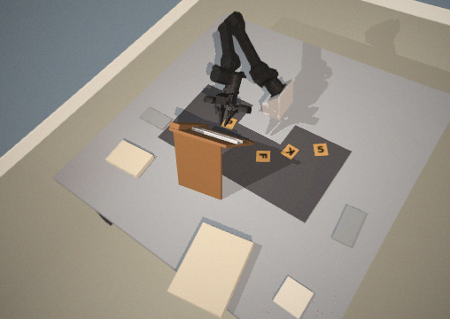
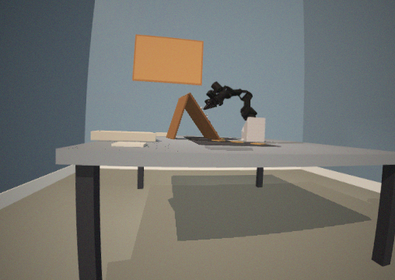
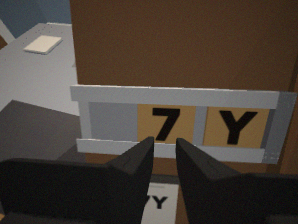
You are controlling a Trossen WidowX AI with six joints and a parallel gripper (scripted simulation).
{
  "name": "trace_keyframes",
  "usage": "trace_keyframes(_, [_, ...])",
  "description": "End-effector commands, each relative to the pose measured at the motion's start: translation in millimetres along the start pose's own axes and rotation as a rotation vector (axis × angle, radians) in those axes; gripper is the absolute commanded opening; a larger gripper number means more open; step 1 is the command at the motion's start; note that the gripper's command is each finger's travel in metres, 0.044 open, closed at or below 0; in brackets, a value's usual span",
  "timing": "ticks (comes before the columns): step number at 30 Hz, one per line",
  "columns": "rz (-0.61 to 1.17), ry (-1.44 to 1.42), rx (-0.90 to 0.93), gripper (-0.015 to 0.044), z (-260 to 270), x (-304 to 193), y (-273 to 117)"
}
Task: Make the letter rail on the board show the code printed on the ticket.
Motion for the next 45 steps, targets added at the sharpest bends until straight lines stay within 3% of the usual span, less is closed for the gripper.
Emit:
trace_keyframes(1, [0.000, 0.000, 0.000, 0.0000, 0.2, -0.1, 0.2])
trace_keyframes(13, [0.030, 0.004, 0.013, 0.0000, 1.9, 1.8, 2.1])
trace_keyframes(20, [0.337, 0.032, 0.072, 0.0000, 18.6, 17.4, 16.6])
trace_keyframes(29, [0.672, 0.015, -0.003, 0.0000, 33.6, 32.8, 23.8])
trace_keyframes(45, [0.692, 0.012, -0.013, 0.0000, 34.5, 33.8, 24.0])
Point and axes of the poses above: the point midway between the two fingers, 35 mm back from their tips, its own y axis out along the fingers, its own z axis across the jaws, x = y × z, the point moved 2 cm from there along -y, back along the fingers, and after that the axes turned 1 degree about y, right-handed, at the moved point
